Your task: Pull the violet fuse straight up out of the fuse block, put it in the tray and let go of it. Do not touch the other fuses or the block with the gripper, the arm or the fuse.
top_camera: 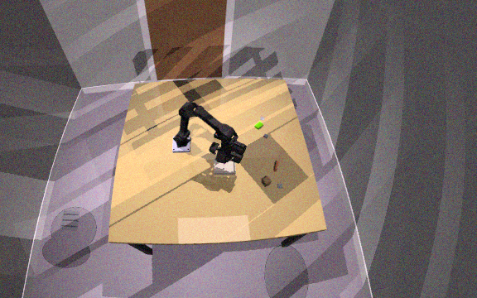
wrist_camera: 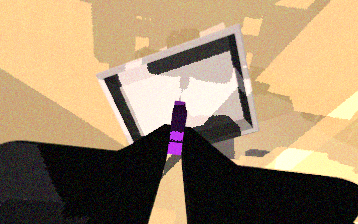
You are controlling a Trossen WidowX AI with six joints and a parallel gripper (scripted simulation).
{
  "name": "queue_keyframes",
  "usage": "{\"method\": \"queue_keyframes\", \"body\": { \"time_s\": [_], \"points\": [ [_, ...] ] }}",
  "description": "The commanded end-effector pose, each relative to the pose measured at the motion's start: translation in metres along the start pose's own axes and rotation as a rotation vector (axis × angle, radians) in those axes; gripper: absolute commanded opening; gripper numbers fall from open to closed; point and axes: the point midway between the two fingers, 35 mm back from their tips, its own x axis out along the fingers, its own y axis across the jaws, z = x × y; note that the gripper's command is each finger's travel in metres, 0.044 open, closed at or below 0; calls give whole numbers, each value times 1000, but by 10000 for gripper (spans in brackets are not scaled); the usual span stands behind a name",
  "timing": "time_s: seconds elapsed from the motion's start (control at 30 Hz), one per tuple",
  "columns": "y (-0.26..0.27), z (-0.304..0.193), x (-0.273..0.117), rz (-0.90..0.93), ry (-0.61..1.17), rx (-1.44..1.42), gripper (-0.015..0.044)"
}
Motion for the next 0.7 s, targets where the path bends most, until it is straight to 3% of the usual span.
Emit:
{"method": "queue_keyframes", "body": {
  "time_s": [0.0, 0.67],
  "points": [
    [-2, 0, 9, -10, 6, -4, 0],
    [-3, -1, 34, -10, 6, -4, 0]
  ]
}}
